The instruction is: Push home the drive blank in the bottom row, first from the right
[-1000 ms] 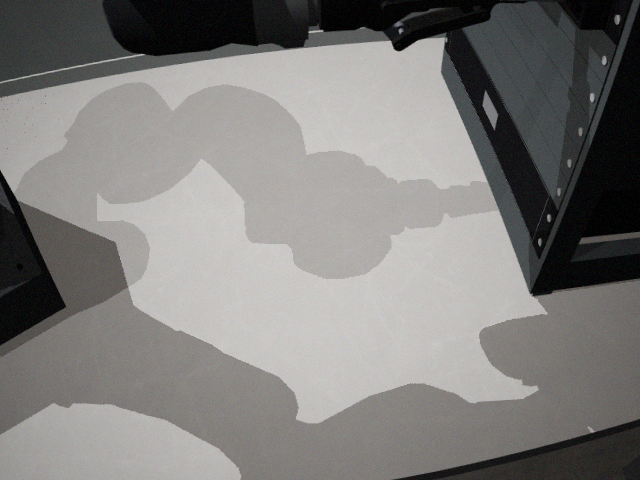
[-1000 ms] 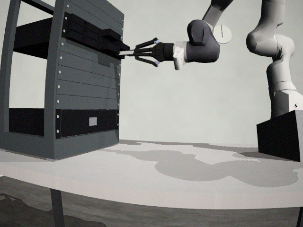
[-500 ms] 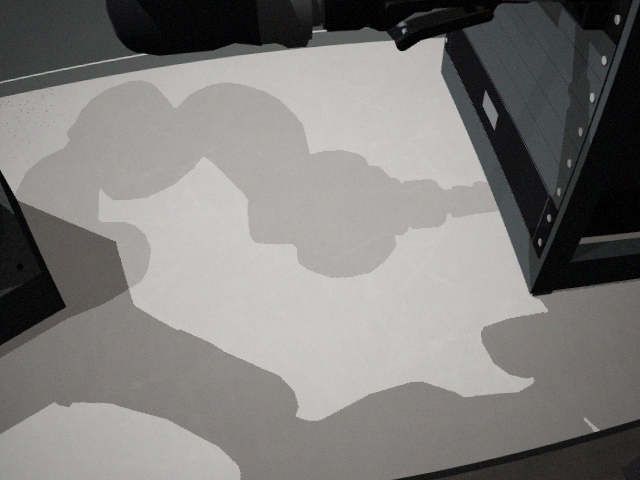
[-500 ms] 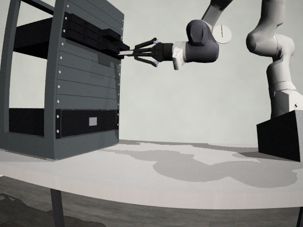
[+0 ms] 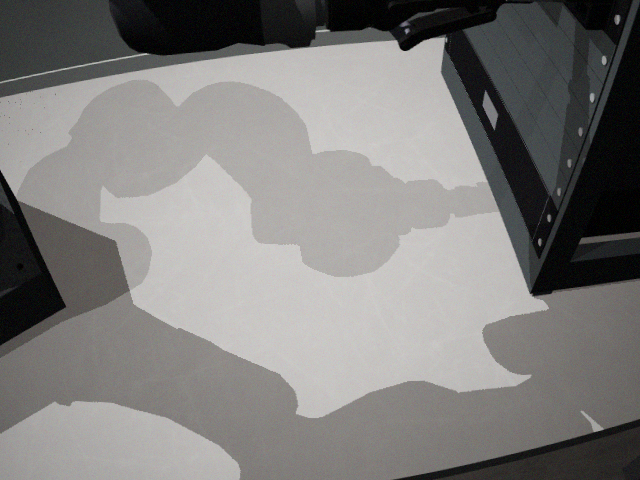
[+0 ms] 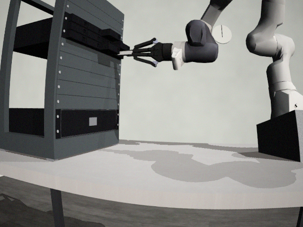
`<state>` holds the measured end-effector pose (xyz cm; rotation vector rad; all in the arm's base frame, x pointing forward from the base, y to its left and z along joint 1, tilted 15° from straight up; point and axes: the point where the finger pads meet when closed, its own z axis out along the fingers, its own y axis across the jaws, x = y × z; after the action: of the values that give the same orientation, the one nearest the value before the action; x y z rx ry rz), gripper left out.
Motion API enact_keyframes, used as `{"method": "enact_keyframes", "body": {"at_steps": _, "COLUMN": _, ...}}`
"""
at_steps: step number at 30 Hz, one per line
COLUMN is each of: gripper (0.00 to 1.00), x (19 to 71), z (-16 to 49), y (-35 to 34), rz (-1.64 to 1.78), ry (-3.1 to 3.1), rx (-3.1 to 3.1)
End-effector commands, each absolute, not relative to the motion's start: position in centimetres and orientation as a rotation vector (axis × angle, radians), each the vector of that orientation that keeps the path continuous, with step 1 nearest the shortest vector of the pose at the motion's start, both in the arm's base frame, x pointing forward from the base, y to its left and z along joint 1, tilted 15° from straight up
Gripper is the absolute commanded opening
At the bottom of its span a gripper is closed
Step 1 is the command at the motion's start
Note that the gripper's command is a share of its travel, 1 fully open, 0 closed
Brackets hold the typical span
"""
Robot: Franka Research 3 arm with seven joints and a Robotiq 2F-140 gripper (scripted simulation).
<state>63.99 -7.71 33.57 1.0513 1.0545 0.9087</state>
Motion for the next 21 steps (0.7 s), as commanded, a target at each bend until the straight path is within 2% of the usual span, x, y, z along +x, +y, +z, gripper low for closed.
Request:
{"method": "enact_keyframes", "body": {"at_steps": 1, "gripper": 0.0, "x": 64.06, "z": 33.24, "y": -7.85, "rz": 0.912, "ry": 1.058, "rx": 1.067}}
{"method": "enact_keyframes", "body": {"at_steps": 21, "gripper": 0.0, "x": 64.35, "z": 33.24, "y": -7.94, "rz": 0.911, "ry": 1.057, "rx": 1.067}}
